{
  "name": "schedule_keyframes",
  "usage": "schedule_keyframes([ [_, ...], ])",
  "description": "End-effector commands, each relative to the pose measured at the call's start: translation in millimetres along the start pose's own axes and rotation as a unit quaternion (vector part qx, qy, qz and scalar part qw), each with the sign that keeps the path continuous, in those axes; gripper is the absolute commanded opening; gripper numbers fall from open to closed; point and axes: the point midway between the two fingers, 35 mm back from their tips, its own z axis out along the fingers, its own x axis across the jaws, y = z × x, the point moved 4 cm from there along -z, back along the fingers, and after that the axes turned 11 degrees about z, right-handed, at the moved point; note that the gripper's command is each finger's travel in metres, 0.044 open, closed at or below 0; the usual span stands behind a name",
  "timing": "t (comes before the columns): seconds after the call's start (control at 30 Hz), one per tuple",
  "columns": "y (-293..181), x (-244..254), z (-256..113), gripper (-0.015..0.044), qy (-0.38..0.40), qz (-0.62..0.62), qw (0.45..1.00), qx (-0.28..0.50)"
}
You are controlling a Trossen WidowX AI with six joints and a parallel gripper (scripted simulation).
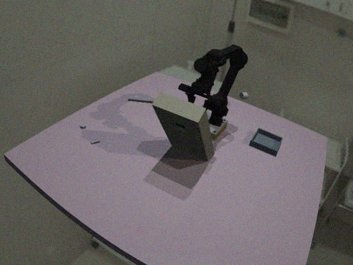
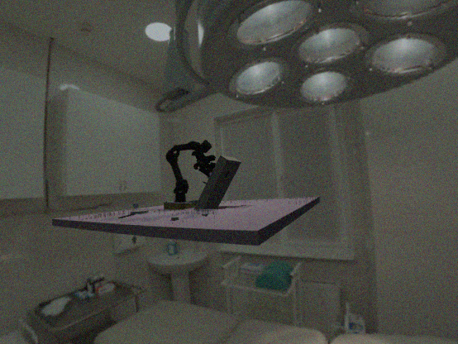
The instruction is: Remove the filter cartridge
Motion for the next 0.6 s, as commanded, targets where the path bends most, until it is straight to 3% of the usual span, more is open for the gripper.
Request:
schedule_keyframes([
  [0.0,5.4,1.1,-21.1,0.0000,0.003,-0.002,1.000,-0.009],
  [0.33,3.6,1.8,-71.6,0.0000,0.003,-0.002,1.000,-0.008],
  [0.57,2.8,9.7,-72.5,0.0000,0.002,-0.002,1.000,-0.004],
])
